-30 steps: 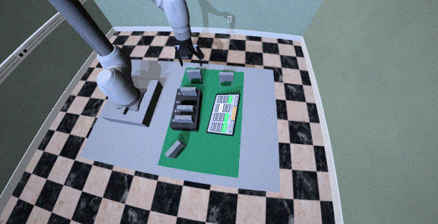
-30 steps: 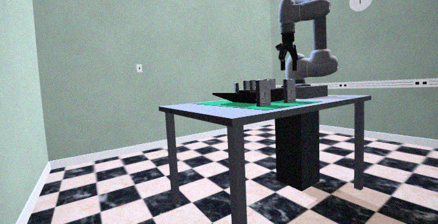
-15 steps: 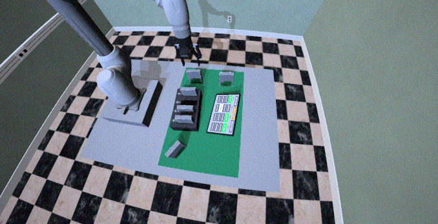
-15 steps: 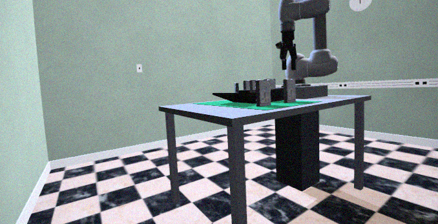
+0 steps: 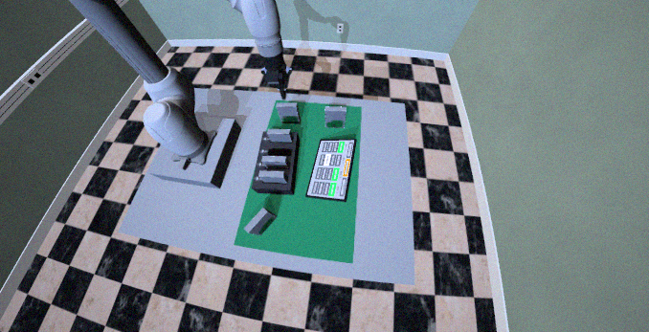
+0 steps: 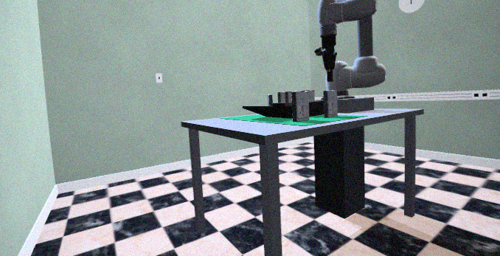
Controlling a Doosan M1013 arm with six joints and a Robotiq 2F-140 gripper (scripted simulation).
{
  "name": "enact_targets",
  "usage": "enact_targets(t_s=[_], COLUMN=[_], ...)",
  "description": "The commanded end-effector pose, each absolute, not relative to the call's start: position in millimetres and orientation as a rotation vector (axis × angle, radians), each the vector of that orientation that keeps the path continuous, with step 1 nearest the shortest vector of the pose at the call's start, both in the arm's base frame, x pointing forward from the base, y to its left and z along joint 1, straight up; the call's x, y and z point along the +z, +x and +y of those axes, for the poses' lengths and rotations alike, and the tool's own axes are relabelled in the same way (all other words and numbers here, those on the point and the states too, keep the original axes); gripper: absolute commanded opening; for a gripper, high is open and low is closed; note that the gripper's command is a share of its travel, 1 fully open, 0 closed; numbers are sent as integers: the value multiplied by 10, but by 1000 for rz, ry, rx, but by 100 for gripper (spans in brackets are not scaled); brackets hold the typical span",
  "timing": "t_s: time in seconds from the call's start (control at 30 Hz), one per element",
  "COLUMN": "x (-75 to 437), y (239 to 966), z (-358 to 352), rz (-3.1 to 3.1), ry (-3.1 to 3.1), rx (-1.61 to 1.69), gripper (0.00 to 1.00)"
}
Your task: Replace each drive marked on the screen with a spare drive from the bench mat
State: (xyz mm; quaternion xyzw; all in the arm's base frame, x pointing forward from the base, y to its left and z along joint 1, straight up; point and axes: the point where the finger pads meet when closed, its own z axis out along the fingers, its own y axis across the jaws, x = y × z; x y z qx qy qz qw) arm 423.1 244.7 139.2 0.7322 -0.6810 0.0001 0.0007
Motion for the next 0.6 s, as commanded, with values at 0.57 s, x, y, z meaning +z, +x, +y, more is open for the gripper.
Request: enact_targets(t_s=[0.57], x=[1396], y=[4247], z=[2429], rz=[-2135], ry=[2304], rx=[0], gripper=[10])
